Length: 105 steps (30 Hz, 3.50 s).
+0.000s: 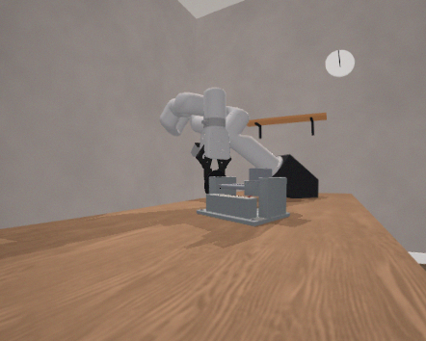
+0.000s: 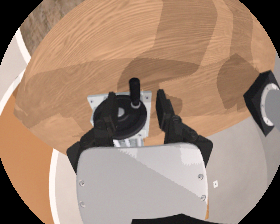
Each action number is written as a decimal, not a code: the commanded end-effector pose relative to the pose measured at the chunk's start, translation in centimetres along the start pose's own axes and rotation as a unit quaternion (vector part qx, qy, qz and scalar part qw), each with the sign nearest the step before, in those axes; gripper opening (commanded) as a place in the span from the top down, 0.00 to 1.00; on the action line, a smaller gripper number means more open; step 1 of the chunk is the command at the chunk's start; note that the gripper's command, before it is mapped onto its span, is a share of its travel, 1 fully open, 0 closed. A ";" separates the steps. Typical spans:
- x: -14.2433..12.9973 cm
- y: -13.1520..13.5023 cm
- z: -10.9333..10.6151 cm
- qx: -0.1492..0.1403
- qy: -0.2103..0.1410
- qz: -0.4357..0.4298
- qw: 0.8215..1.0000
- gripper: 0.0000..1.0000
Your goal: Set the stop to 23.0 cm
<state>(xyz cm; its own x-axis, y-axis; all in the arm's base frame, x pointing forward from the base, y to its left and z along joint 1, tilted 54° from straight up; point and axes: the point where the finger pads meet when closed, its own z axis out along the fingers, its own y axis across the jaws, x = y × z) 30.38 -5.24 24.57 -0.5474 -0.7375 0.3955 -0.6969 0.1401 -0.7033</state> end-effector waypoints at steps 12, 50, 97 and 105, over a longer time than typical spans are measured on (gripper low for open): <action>-0.1 -0.2 4.1 0.001 -0.001 0.000 1.000 0.43; -0.1 -0.2 4.4 0.001 -0.001 0.000 1.000 0.94; -0.1 -0.1 4.2 0.001 -0.001 0.000 1.000 0.94; -0.1 0.0 4.1 0.001 -0.001 0.000 1.000 0.94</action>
<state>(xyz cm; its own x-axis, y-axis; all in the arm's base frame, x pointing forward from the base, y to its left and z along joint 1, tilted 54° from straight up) 32.38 -7.94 22.09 -0.5482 -0.7375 0.3944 -0.6955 0.1401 -0.7048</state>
